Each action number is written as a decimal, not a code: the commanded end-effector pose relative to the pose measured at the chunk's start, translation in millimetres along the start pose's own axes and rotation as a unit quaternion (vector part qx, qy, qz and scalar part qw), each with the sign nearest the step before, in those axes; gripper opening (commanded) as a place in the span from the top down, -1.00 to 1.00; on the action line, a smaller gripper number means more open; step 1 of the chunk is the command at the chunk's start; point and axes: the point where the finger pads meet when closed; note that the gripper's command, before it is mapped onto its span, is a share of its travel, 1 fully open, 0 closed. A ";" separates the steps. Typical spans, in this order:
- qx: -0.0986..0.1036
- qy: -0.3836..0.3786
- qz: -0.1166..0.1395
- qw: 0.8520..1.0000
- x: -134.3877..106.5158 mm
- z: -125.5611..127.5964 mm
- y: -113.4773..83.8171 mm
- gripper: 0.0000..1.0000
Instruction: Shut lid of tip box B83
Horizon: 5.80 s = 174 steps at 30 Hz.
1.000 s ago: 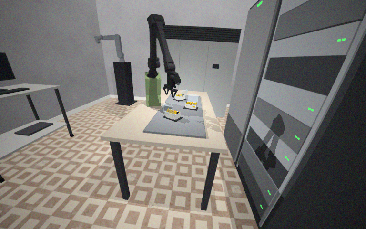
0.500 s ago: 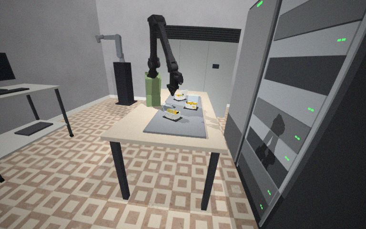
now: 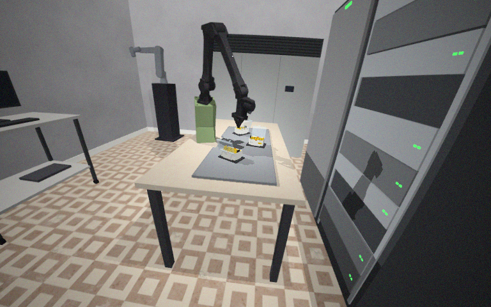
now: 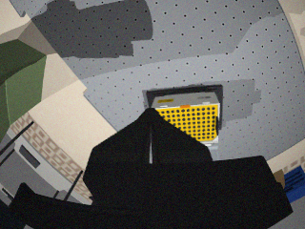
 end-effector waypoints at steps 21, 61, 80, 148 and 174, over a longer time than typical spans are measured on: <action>0.047 -0.003 0.018 0.999 109.6 17.0 12.6 1.00; 0.080 -0.044 0.128 0.988 257.7 123.7 28.2 1.00; 0.067 -0.058 0.170 0.981 302.3 187.8 33.7 1.00; -0.131 -0.093 0.294 0.942 342.9 463.1 61.8 1.00; -0.129 -0.103 0.286 0.944 337.0 444.9 165.7 1.00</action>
Point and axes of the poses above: the point where the finger pads meet when closed, its own y axis out along the fingers, its own z axis across the jaws, x = y × z, and after that the axes turned 4 degrees about y, right-handed
